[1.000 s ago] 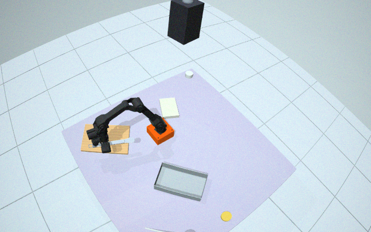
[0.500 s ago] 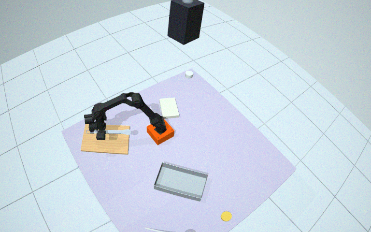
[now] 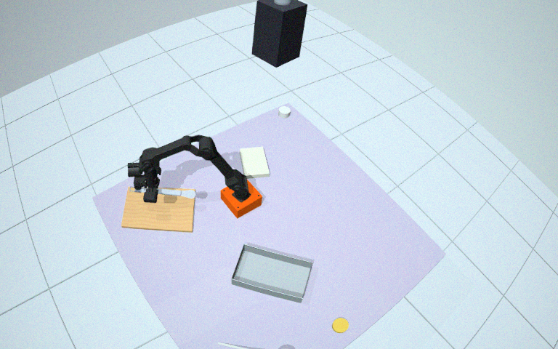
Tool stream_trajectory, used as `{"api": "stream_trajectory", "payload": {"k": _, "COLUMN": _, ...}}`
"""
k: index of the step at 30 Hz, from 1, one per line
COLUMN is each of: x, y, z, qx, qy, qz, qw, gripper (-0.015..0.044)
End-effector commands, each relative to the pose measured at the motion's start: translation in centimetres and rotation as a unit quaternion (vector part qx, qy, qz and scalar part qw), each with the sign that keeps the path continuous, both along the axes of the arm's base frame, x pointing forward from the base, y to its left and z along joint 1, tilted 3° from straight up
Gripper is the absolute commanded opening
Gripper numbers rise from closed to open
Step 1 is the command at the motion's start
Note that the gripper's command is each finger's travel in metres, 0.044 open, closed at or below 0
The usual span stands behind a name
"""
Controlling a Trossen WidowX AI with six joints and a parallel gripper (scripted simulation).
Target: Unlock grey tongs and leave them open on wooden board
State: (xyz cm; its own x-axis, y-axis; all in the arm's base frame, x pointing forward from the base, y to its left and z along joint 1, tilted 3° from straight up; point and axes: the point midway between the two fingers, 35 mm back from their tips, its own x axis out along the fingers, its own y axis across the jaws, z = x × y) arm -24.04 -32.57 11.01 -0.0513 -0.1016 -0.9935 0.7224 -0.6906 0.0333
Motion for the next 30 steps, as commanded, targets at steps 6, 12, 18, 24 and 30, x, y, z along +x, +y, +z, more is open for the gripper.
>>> {"api": "stream_trajectory", "payload": {"k": 6, "x": -0.3, "y": -0.4, "z": 1.4, "qx": -0.057, "qy": 0.059, "qz": 0.007, "qw": 0.997, "gripper": -0.015}}
{"api": "stream_trajectory", "payload": {"k": 12, "x": -0.3, "y": -0.6, "z": 2.5, "qx": -0.099, "qy": 0.103, "qz": 0.009, "qw": 0.99, "gripper": -0.015}}
{"api": "stream_trajectory", "payload": {"k": 18, "x": -0.3, "y": -0.6, "z": 3.6, "qx": -0.14, "qy": 0.146, "qz": 0.01, "qw": 0.979, "gripper": -0.015}}
{"api": "stream_trajectory", "payload": {"k": 24, "x": -0.2, "y": -0.5, "z": 4.8, "qx": -0.183, "qy": 0.187, "qz": 0.01, "qw": 0.965, "gripper": -0.015}}
{"api": "stream_trajectory", "payload": {"k": 30, "x": 0.1, "y": -0.2, "z": 6.1, "qx": -0.224, "qy": 0.227, "qz": 0.007, "qw": 0.948, "gripper": -0.015}}
